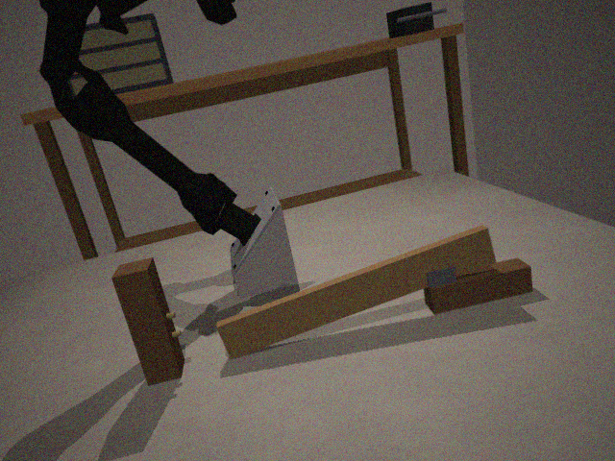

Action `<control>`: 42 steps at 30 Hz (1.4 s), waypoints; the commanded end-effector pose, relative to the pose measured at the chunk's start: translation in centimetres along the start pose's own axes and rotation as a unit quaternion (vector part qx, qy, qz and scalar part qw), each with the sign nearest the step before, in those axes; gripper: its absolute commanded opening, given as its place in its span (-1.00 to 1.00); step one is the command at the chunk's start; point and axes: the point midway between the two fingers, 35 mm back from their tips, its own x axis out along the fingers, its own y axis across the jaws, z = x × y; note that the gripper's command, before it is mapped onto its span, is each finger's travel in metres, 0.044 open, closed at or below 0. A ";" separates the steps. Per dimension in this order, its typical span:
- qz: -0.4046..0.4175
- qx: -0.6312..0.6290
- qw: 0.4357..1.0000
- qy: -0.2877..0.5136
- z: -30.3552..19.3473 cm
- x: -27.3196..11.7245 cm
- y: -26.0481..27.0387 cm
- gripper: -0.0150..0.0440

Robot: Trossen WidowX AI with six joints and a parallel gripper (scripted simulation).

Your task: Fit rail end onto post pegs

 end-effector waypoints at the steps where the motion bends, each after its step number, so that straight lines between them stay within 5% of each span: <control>1: -0.002 -0.003 1.000 -0.004 0.2 0.0 -0.2 0.95; 10: -0.194 -0.168 0.955 -0.147 9.3 -1.6 -11.0 1.00; 20: -0.443 -0.306 0.834 -0.124 13.8 -6.5 -22.5 1.00; 32: -0.668 -0.403 0.615 0.117 13.8 -15.2 -33.8 1.00; 42: -0.699 -0.411 0.413 0.415 10.4 -22.4 -39.6 1.00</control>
